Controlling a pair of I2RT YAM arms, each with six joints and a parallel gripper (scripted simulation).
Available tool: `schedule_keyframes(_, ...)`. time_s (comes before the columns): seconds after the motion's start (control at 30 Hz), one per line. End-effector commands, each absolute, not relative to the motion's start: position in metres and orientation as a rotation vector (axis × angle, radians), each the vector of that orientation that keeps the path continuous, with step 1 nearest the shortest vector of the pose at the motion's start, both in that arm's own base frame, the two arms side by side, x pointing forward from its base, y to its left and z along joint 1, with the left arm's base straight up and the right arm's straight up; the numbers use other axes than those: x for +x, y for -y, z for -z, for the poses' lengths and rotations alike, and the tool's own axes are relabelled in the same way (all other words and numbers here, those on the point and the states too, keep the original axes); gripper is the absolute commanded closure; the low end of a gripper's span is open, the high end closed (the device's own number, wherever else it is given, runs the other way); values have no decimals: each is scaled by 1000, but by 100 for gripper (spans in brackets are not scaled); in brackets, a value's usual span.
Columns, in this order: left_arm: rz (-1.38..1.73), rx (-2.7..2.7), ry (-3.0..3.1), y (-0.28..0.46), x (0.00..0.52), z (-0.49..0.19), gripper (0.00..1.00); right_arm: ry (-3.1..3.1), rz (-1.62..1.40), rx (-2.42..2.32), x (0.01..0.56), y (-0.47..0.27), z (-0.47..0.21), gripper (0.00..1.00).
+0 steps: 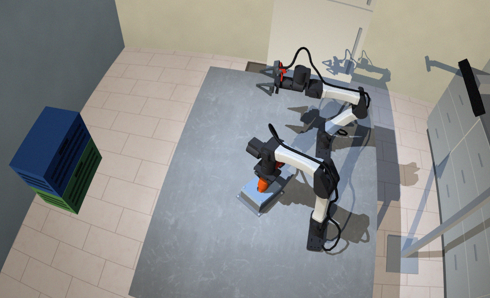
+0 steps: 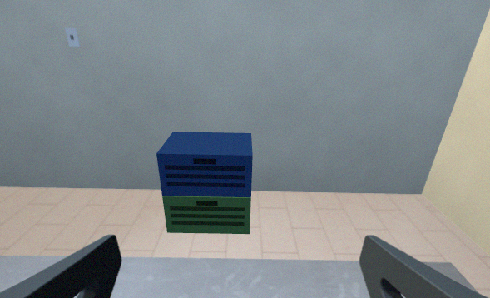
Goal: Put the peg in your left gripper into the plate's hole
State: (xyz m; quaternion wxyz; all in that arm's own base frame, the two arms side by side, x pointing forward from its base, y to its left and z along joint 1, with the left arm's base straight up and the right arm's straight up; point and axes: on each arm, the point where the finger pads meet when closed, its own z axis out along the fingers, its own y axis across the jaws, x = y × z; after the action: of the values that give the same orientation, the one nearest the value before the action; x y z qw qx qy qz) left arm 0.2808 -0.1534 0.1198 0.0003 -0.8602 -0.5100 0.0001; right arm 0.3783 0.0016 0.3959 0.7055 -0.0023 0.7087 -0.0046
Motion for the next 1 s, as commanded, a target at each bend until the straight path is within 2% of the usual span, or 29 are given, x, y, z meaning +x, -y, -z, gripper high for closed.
schedule_keyframes(0.0,10,-2714,1610,155,282,-124,100,-1561,12,-6,377,-2,-401,0)
schedule_keyframes(0.53,10,-2714,1610,155,282,-124,100,-1561,12,-6,377,-2,-401,0)
schedule_keyframes(0.57,22,-2726,1617,156,284,-128,89,-1561,12,-6,377,-2,-401,0)
schedule_keyframes(0.6,22,-2727,1617,156,284,-128,100,-1560,12,-6,377,-2,-402,0)
schedule_keyframes(0.7,52,-2753,1633,157,287,-138,100,-1559,12,-6,377,-2,-402,0)
schedule_keyframes(0.8,43,-2745,1628,156,284,-142,66,-1568,11,-19,377,-3,-400,0)
schedule_keyframes(0.83,42,-2744,1628,155,284,-145,61,-1582,11,-40,376,-5,-397,0)
schedule_keyframes(0.97,26,-2730,1619,155,284,-158,61,-1634,5,-135,375,-16,-383,0)
